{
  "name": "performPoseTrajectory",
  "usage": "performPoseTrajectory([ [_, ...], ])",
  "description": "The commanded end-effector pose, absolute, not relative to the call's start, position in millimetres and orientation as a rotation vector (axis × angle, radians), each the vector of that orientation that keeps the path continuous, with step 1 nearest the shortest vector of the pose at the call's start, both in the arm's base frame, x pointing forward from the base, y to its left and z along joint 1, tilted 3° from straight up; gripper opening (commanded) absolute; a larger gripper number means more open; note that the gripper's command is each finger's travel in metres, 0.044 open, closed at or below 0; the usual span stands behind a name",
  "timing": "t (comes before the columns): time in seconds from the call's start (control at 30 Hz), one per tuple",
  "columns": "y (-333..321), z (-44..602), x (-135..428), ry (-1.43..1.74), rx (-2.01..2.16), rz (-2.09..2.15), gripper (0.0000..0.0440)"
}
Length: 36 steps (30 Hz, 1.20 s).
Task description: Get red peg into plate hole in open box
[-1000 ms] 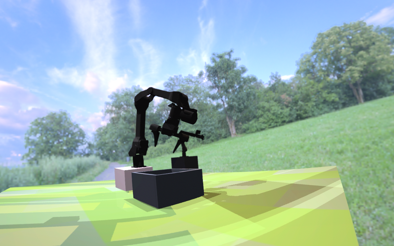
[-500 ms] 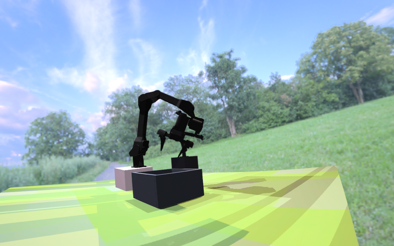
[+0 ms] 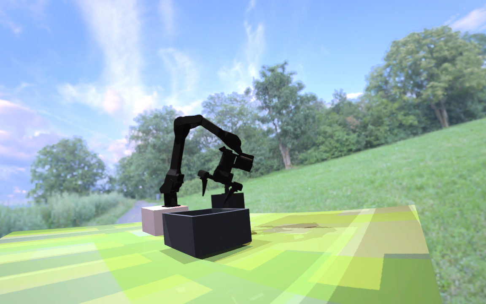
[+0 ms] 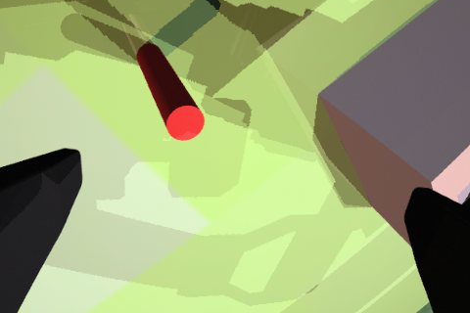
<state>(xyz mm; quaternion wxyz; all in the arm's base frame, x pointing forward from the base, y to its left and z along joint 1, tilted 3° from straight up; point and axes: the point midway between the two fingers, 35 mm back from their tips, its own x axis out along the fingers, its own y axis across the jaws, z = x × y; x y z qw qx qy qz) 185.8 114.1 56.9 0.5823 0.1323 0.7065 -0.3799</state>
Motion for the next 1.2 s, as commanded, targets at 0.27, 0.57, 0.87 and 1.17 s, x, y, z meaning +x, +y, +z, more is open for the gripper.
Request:
performPoseTrajectory([
  [0.27,115,15,187,1.609,0.312,-0.866,0.044],
  [0.57,112,-14,187,1.578,0.321,-0.847,0.0434],
  [0.87,108,-34,182,1.581,0.312,-0.85,0.0258],
  [1.17,100,-53,169,1.617,0.265,-0.881,0.0028],
])
